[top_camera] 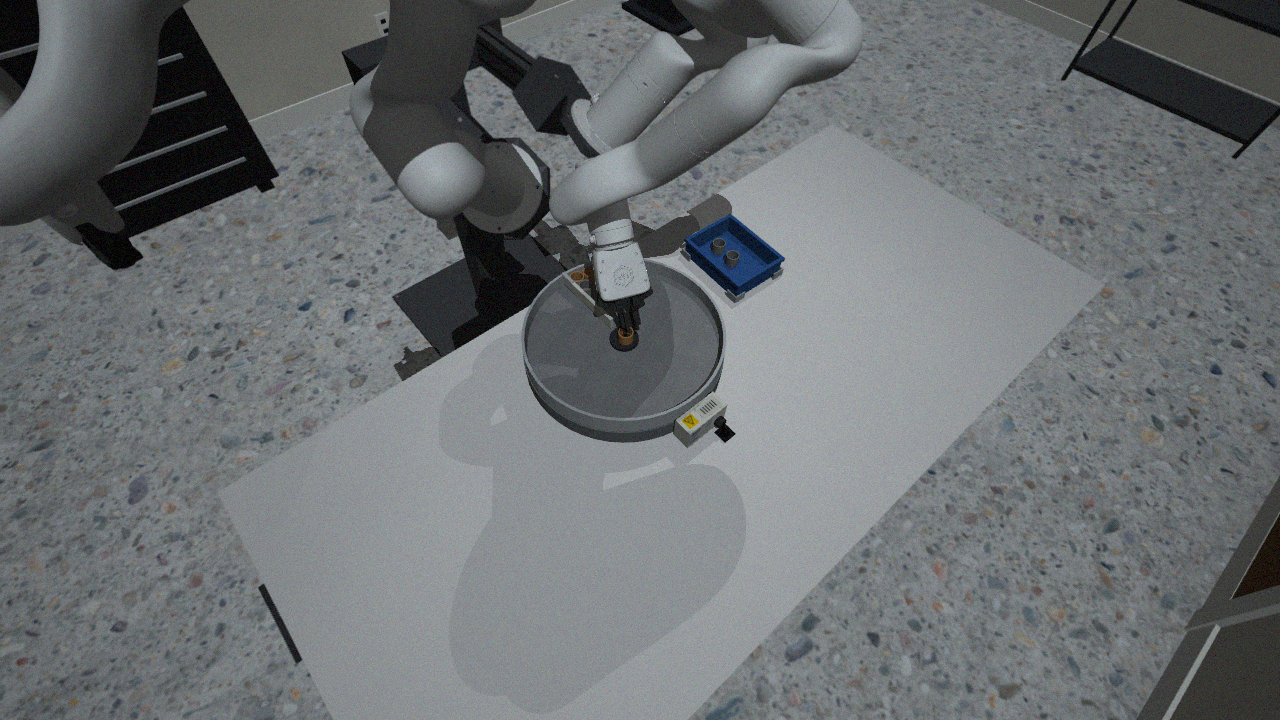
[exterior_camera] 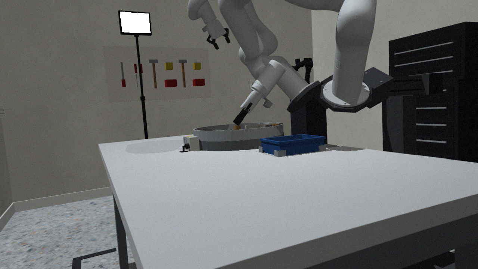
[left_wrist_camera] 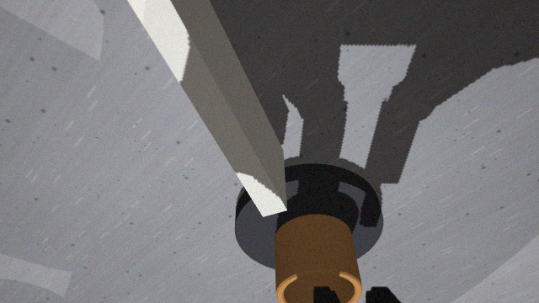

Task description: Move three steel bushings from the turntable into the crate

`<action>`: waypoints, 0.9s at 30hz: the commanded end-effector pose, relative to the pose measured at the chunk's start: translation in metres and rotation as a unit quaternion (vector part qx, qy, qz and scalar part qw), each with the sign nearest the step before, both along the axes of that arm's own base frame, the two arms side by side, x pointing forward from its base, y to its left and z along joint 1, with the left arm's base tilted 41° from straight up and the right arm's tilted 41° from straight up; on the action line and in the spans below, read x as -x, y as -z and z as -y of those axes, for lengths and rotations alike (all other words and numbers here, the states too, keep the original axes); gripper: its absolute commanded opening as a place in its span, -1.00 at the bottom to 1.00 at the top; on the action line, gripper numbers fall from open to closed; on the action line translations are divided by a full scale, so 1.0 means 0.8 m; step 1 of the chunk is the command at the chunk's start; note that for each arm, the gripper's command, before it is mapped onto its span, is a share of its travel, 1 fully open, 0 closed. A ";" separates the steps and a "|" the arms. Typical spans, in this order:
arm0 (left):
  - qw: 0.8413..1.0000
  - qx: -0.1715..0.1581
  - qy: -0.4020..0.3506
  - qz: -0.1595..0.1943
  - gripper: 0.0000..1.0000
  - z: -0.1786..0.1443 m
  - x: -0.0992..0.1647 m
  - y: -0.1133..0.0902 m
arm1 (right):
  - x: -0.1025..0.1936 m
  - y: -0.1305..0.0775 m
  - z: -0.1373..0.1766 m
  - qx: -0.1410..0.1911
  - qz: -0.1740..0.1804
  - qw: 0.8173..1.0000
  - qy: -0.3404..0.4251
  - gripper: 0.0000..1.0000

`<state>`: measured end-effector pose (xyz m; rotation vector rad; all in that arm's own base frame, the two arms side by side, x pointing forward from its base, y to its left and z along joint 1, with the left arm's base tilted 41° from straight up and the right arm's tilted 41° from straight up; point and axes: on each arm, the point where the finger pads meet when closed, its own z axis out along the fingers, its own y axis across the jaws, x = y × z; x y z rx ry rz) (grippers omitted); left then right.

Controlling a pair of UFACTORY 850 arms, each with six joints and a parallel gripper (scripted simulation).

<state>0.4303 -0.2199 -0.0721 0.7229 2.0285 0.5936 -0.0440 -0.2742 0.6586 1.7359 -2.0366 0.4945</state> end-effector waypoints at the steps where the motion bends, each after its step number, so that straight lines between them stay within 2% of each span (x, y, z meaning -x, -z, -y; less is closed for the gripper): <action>1: 1.000 0.000 0.000 0.001 -0.72 0.001 0.000 -0.001 | 0.000 -0.001 0.000 0.001 0.000 1.000 0.000 1.00; 22: 1.000 0.000 0.000 0.001 -0.72 0.001 0.000 -0.001 | 0.000 -0.001 0.000 0.001 0.000 1.000 0.000 1.00; 27: 1.000 0.000 0.000 0.001 -0.72 0.013 0.008 -0.018 | 0.000 -0.001 0.000 0.001 0.000 1.000 0.000 1.00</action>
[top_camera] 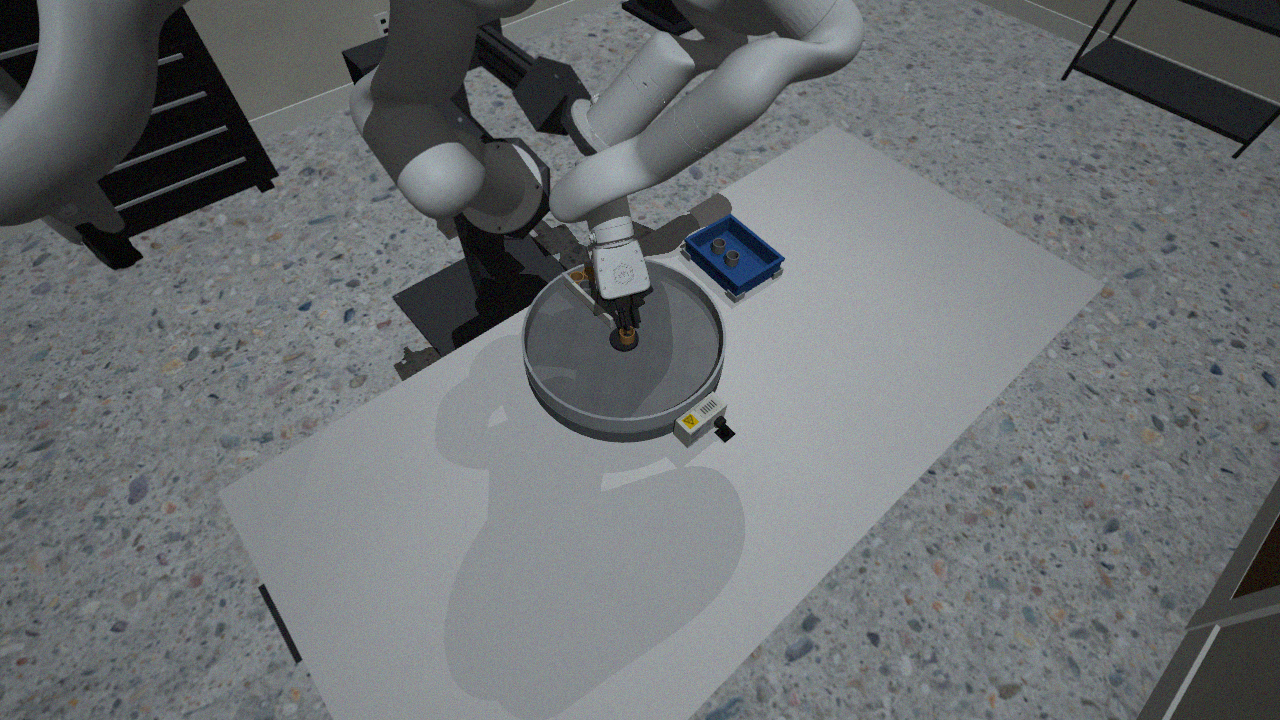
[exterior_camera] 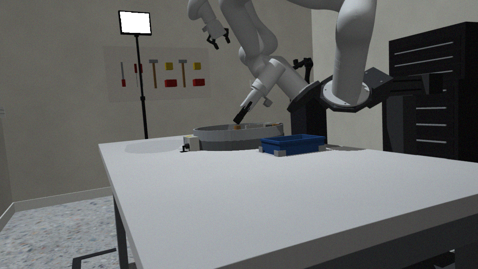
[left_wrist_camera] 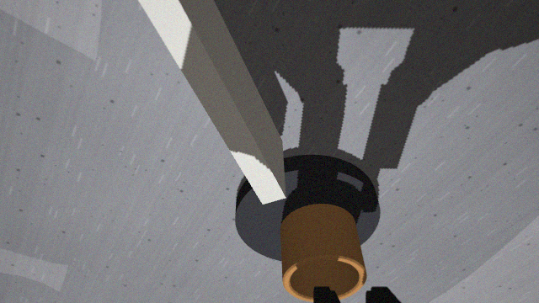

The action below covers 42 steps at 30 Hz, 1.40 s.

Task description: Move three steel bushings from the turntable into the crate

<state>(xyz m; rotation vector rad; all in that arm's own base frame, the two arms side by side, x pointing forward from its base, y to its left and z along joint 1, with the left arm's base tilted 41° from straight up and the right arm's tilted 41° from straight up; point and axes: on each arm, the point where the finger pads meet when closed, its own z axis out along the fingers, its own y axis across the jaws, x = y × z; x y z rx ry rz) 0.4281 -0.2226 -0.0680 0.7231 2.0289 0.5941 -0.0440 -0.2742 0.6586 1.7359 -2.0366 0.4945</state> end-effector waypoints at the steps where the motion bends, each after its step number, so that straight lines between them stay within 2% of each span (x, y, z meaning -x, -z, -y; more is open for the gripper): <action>1: 1.000 0.001 0.001 0.001 -0.72 0.012 0.007 -0.017 | 0.000 -0.001 0.000 0.001 0.000 1.000 0.000 1.00; 42: 1.000 0.001 0.001 0.001 -0.72 0.015 0.009 -0.021 | 0.000 -0.001 0.000 0.001 0.000 1.000 0.000 1.00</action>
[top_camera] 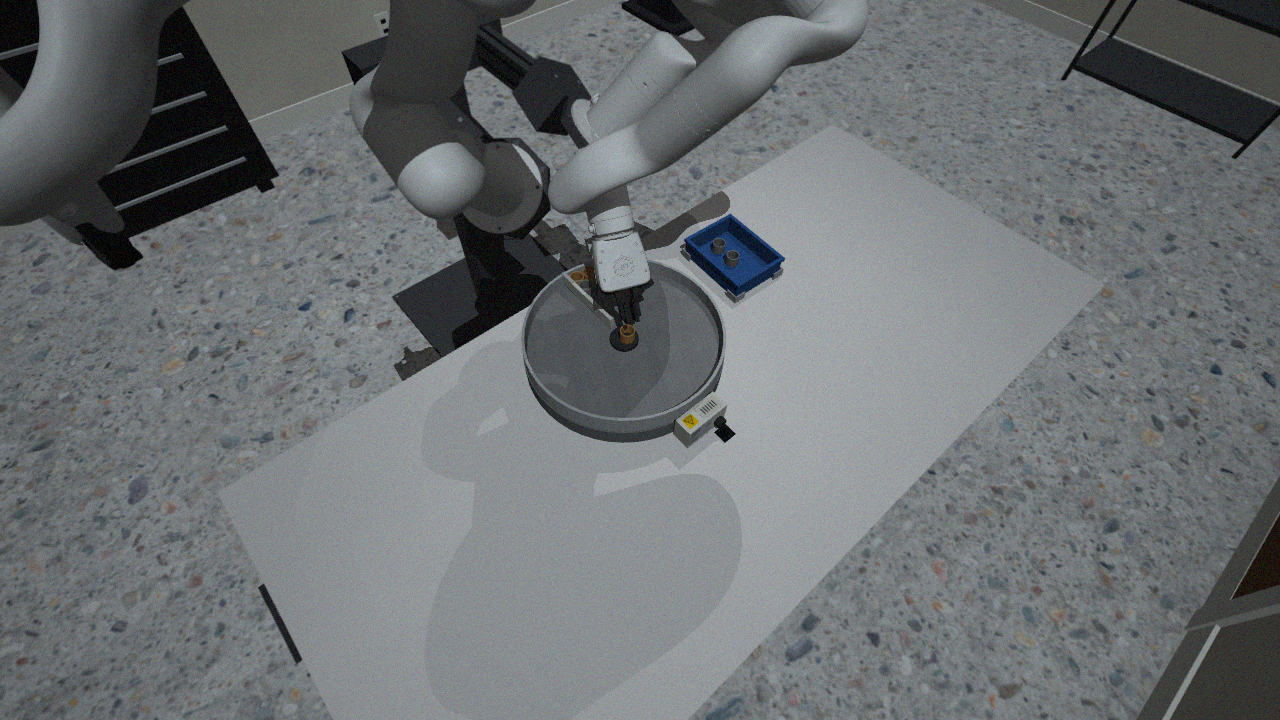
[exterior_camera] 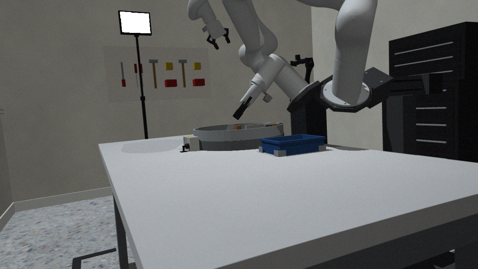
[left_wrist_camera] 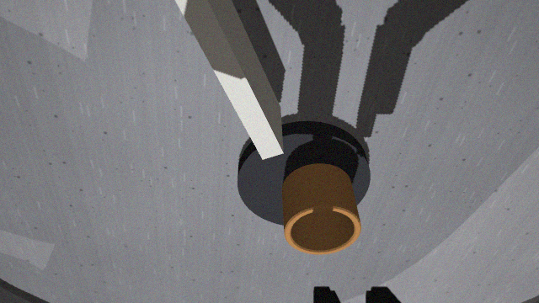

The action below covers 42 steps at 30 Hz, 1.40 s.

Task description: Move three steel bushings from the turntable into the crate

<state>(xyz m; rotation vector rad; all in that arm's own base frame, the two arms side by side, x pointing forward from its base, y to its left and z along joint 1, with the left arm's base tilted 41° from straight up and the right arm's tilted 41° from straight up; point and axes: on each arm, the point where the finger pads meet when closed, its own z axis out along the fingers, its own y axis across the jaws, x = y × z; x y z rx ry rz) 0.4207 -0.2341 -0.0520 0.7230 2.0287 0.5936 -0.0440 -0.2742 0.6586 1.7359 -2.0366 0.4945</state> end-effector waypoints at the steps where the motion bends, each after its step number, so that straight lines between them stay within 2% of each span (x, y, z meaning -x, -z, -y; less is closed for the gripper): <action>1: 1.000 0.001 0.000 0.001 -0.72 0.001 0.000 -0.001 | 0.000 -0.001 0.000 0.001 0.000 1.000 0.000 1.00; 10: 1.000 -0.001 0.004 -0.002 -0.74 -0.001 0.008 0.002 | 0.000 -0.001 0.000 0.001 0.000 1.000 0.000 1.00; 14: 0.999 -0.012 0.026 -0.017 -0.74 -0.015 0.060 0.017 | 0.000 -0.001 0.000 0.001 0.000 1.000 0.000 1.00; 16: 0.999 -0.015 0.033 -0.023 -0.74 -0.019 0.078 0.023 | 0.000 -0.001 0.000 0.001 0.000 1.000 0.000 1.00; 18: 0.999 -0.015 0.033 -0.023 -0.74 -0.019 0.078 0.023 | 0.000 -0.001 0.000 0.001 0.000 1.000 0.000 1.00; 20: 0.998 -0.022 0.049 -0.034 -0.74 -0.028 0.115 0.034 | 0.000 -0.001 0.000 0.001 0.000 1.000 0.000 1.00; 27: 0.995 -0.034 0.073 -0.051 -0.74 -0.043 0.173 0.052 | 0.000 -0.001 0.000 0.001 0.000 1.000 0.000 1.00; 42: 0.995 -0.035 0.075 -0.052 -0.74 -0.045 0.177 0.053 | 0.000 -0.001 0.000 0.001 0.000 1.000 0.000 1.00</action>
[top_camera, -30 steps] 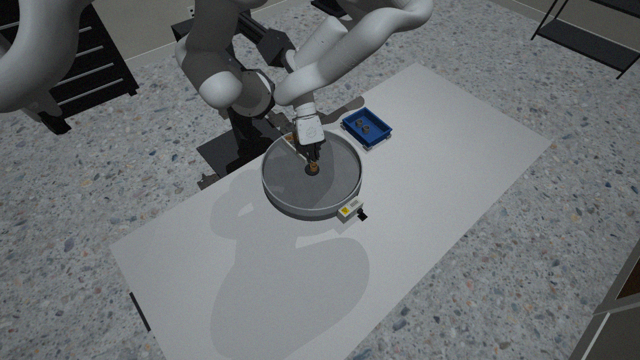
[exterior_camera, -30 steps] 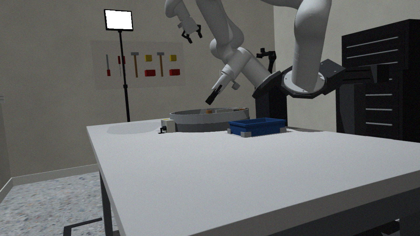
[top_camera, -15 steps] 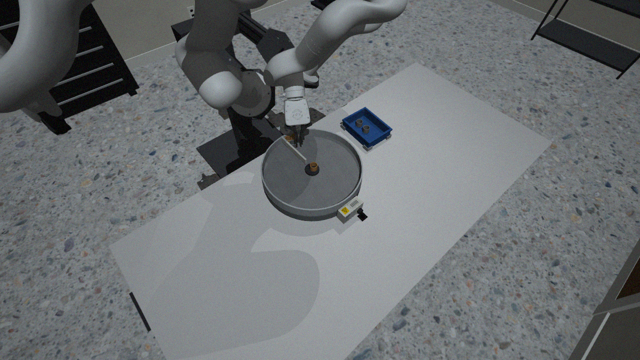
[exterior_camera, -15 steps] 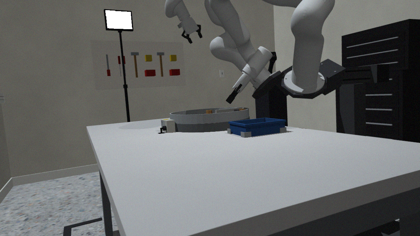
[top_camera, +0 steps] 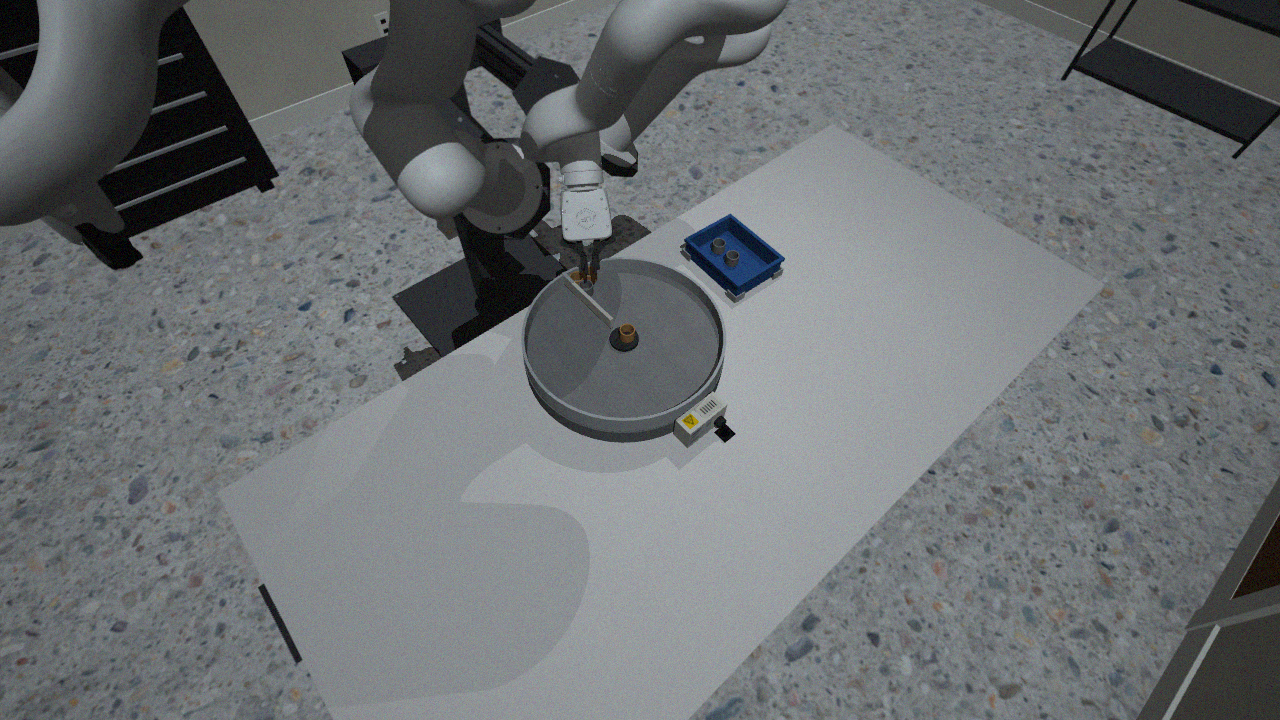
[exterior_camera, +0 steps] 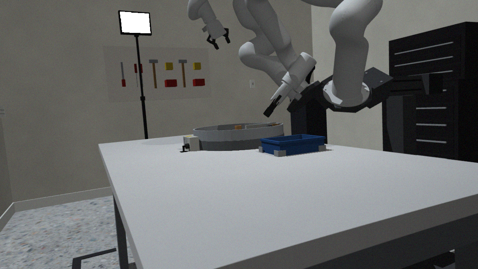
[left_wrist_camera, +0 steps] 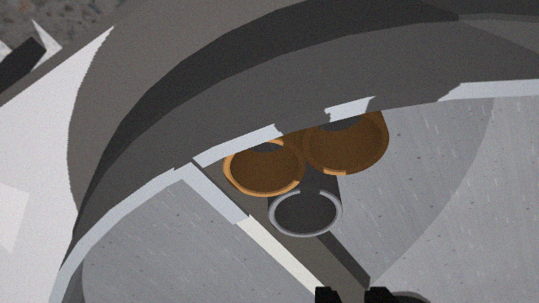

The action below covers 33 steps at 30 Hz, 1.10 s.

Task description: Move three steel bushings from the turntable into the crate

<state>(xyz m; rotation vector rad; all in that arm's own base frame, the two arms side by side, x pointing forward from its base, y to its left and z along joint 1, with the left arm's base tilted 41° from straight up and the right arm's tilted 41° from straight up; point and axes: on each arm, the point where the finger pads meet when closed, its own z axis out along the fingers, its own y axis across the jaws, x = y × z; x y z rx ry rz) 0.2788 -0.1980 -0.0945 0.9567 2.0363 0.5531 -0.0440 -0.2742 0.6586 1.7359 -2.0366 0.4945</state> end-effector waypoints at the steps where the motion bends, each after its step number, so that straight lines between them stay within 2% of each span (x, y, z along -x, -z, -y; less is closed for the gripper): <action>1: 1.000 0.000 0.001 0.000 -0.74 0.000 -0.001 0.001 | 0.000 -0.001 0.000 0.001 0.000 1.000 0.000 1.00; 7: 1.000 0.000 0.001 0.000 -0.74 -0.014 -0.010 0.022 | 0.000 -0.001 0.000 0.001 0.000 1.000 0.000 1.00; 33: 1.000 0.000 0.001 0.000 -0.74 -0.020 -0.014 0.029 | 0.000 -0.001 0.000 0.001 0.000 1.000 0.000 1.00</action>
